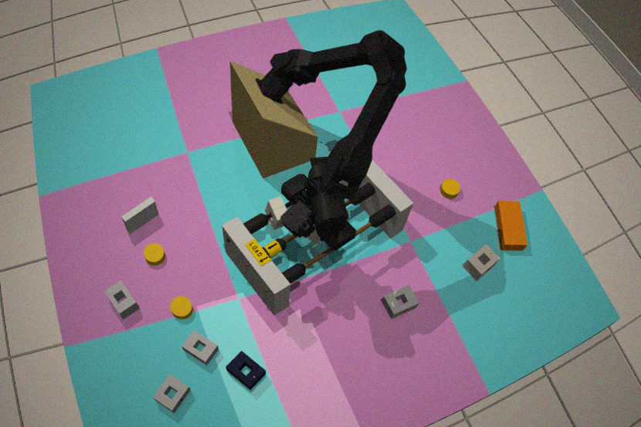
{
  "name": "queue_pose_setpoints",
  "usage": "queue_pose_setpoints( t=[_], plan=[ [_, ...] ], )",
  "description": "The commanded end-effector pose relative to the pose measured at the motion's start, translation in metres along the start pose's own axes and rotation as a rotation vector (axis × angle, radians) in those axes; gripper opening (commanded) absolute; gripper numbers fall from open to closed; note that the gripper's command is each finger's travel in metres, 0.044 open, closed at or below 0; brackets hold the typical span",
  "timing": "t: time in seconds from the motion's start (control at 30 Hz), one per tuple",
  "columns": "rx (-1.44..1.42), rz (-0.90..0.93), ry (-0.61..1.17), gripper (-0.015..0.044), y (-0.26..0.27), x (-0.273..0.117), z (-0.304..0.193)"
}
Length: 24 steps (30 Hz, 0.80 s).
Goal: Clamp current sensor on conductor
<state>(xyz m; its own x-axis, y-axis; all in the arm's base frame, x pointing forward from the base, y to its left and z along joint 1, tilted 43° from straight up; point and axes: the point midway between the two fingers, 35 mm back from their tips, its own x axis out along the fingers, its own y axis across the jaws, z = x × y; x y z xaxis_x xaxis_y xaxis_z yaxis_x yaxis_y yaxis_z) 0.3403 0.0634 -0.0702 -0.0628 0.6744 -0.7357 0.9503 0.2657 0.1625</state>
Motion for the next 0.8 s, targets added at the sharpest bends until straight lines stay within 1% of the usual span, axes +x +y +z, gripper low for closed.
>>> queue_pose_setpoints(
  t=[0.0, 0.57, 0.77],
  plan=[
    [-0.001, 0.000, 0.000, 0.0267, 0.0000, -0.0001, 0.0000],
    [-0.001, 0.000, 0.000, 0.0267, 0.0000, -0.0001, 0.0000],
    [0.000, 0.000, 0.000, 0.0227, 0.0000, 0.0000, 0.0000]
  ],
)
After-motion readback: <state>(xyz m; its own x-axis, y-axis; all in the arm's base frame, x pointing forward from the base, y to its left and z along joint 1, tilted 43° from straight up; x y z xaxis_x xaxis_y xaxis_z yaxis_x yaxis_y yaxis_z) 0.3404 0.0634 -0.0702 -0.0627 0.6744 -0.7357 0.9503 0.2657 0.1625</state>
